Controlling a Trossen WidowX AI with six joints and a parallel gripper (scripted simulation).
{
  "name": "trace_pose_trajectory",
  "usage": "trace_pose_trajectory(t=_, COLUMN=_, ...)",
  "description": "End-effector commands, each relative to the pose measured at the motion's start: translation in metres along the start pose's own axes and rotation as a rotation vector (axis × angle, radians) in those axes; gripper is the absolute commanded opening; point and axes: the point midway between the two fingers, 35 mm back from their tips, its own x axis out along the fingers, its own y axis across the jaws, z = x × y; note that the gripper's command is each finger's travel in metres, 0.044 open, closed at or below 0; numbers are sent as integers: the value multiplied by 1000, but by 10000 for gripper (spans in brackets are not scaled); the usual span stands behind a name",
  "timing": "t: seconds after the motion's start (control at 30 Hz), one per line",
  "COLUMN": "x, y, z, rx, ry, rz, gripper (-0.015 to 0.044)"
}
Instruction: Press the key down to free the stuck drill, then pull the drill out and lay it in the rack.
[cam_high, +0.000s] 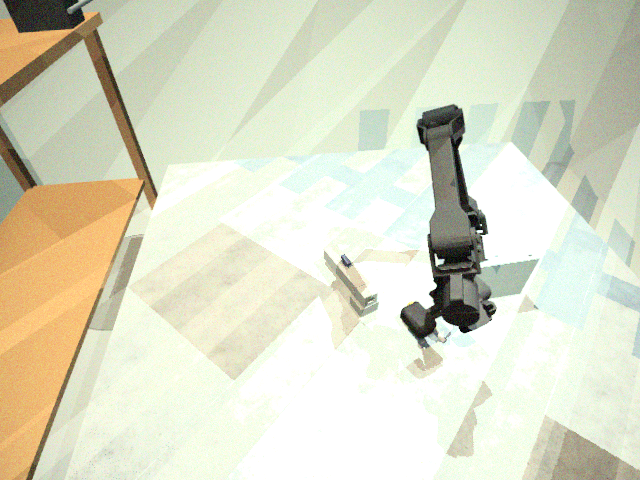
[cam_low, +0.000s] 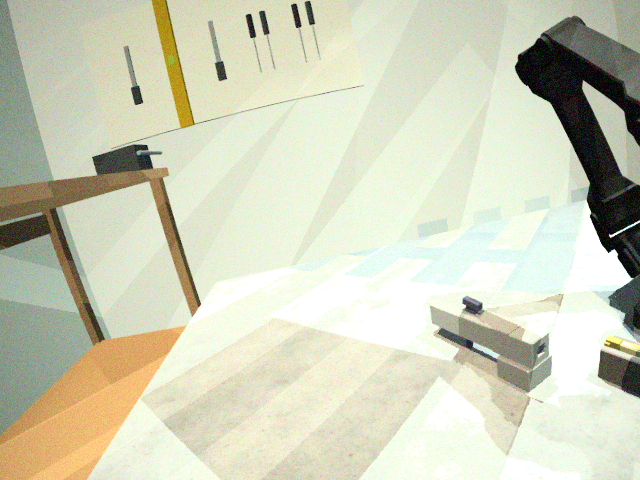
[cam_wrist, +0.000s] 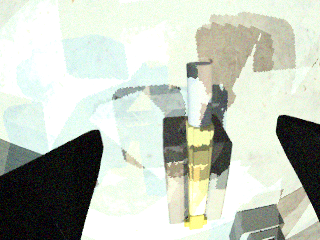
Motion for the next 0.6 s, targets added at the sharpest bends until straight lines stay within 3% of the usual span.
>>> trace_pose_trajectory(t=0.0, x=-18, y=-2, z=2, rx=7, ry=-9, rz=-5, gripper=440)
trace_pose_trajectory(t=0.3, x=-25, y=-7, z=8, rx=12, ry=-11, rz=-31, gripper=440)
trace_pose_trajectory(t=0.57, x=-46, y=-69, z=115, rx=219, ry=-215, rz=-467, gripper=440)
